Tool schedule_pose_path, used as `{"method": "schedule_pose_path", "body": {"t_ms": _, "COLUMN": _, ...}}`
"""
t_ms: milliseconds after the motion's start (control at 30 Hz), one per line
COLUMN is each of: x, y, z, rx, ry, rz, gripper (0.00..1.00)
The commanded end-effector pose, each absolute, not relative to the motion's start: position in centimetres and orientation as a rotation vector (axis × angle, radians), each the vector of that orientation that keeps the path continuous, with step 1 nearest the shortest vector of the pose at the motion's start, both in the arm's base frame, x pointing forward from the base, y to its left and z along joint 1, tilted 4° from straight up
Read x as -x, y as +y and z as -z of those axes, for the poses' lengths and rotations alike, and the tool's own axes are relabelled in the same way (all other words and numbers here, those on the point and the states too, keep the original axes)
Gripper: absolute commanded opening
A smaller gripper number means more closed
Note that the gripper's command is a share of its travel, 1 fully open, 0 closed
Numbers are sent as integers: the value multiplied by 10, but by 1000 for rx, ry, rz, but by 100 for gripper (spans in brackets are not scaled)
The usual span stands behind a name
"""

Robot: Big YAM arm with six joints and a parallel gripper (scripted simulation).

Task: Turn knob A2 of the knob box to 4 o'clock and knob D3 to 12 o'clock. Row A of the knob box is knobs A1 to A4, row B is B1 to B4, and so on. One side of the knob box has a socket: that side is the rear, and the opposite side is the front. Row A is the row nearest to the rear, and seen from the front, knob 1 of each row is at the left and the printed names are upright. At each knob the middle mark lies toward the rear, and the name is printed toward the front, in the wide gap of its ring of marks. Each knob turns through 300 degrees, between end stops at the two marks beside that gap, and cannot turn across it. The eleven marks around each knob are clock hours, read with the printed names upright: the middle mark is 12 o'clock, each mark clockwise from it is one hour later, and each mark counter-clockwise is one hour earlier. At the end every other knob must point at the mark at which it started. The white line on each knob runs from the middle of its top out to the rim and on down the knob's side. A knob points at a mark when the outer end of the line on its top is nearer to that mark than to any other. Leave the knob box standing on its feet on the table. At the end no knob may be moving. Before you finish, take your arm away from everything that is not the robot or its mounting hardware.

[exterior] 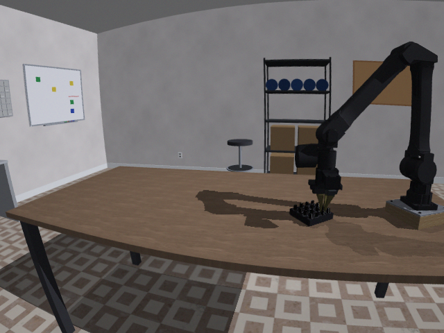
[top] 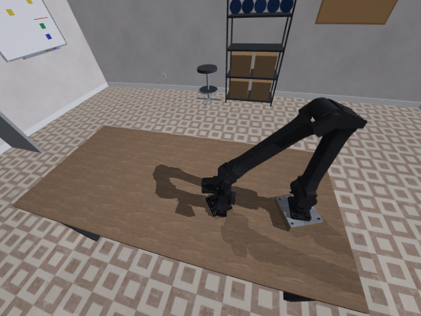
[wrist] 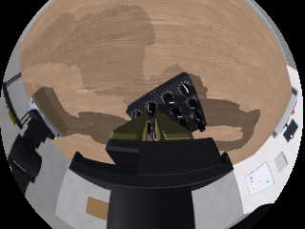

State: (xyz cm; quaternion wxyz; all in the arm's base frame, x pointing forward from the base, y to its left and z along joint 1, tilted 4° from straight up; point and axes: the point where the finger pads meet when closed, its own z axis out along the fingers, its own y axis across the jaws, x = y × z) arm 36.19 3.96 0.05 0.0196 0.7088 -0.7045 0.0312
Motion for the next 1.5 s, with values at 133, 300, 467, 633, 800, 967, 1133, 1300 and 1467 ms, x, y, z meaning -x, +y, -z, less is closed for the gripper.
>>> {"method": "schedule_pose_path", "body": {"t_ms": 133, "x": -374, "y": 40, "z": -3, "rx": -1980, "ry": -2434, "rz": -124, "gripper": 7}}
{"method": "schedule_pose_path", "body": {"t_ms": 300, "x": -375, "y": 40, "z": -3, "rx": -1825, "ry": -2559, "rz": -126, "gripper": 7}}
{"method": "schedule_pose_path", "body": {"t_ms": 467, "x": -375, "y": 39, "z": -3, "rx": -1675, "ry": -2664, "rz": -128, "gripper": 7}}
{"method": "schedule_pose_path", "body": {"t_ms": 633, "x": -375, "y": 39, "z": -4, "rx": -1581, "ry": -2724, "rz": -129, "gripper": 7}}
{"method": "schedule_pose_path", "body": {"t_ms": 800, "x": -377, "y": 39, "z": -5, "rx": -1424, "ry": -2818, "rz": -132, "gripper": 7}}
{"method": "schedule_pose_path", "body": {"t_ms": 967, "x": -377, "y": 39, "z": -5, "rx": -1279, "ry": -2892, "rz": -132, "gripper": 7}}
{"method": "schedule_pose_path", "body": {"t_ms": 1133, "x": -377, "y": 39, "z": -5, "rx": -1176, "ry": -2938, "rz": -131, "gripper": 7}}
{"method": "schedule_pose_path", "body": {"t_ms": 1300, "x": -377, "y": 39, "z": -5, "rx": -1089, "ry": -2975, "rz": -130, "gripper": 7}}
{"method": "schedule_pose_path", "body": {"t_ms": 1467, "x": -377, "y": 39, "z": -5, "rx": -1001, "ry": -3008, "rz": -129, "gripper": 7}}
